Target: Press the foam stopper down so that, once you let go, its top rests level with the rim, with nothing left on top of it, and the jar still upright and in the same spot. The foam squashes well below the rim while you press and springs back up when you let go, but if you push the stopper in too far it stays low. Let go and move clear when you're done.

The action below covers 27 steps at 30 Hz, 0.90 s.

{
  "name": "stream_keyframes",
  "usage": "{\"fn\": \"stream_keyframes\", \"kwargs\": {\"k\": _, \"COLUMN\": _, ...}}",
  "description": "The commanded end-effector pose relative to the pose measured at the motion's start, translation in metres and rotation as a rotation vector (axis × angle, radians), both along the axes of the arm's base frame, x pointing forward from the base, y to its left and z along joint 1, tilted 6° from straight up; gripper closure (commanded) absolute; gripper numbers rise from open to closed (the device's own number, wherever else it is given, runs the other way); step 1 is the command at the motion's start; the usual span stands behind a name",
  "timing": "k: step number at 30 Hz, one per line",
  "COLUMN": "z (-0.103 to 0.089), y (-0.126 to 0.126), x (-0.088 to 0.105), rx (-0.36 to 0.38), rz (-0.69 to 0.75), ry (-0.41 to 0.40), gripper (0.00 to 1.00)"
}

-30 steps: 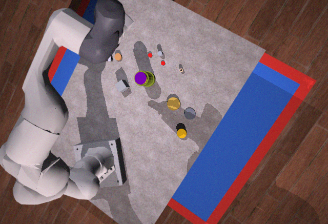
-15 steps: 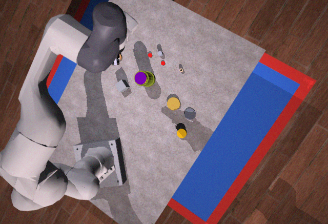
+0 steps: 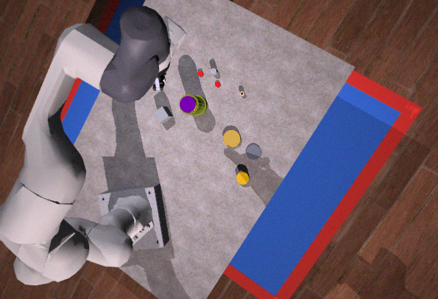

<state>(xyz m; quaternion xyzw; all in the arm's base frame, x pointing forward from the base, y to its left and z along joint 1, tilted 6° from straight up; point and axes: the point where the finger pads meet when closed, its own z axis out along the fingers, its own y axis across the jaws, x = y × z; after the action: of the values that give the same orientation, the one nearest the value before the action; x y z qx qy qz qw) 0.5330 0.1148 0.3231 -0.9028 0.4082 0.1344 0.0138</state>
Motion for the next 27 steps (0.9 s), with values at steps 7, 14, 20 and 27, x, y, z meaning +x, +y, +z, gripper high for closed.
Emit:
{"fn": "stream_keyframes", "kwargs": {"k": 7, "z": 0.019, "y": -0.026, "x": 0.01, "rx": -0.016, "rz": 0.026, "ry": -0.065, "gripper": 1.0}}
{"fn": "stream_keyframes", "kwargs": {"k": 14, "z": 0.019, "y": -0.026, "x": 0.01, "rx": -0.016, "rz": 0.026, "ry": -0.065, "gripper": 1.0}}
{"fn": "stream_keyframes", "kwargs": {"k": 20, "z": 0.057, "y": -0.075, "x": 0.019, "rx": -0.074, "rz": 0.047, "ry": -0.164, "gripper": 1.0}}
{"fn": "stream_keyframes", "kwargs": {"k": 27, "z": 0.057, "y": -0.075, "x": 0.019, "rx": -0.074, "rz": 0.047, "ry": -0.164, "gripper": 1.0}}
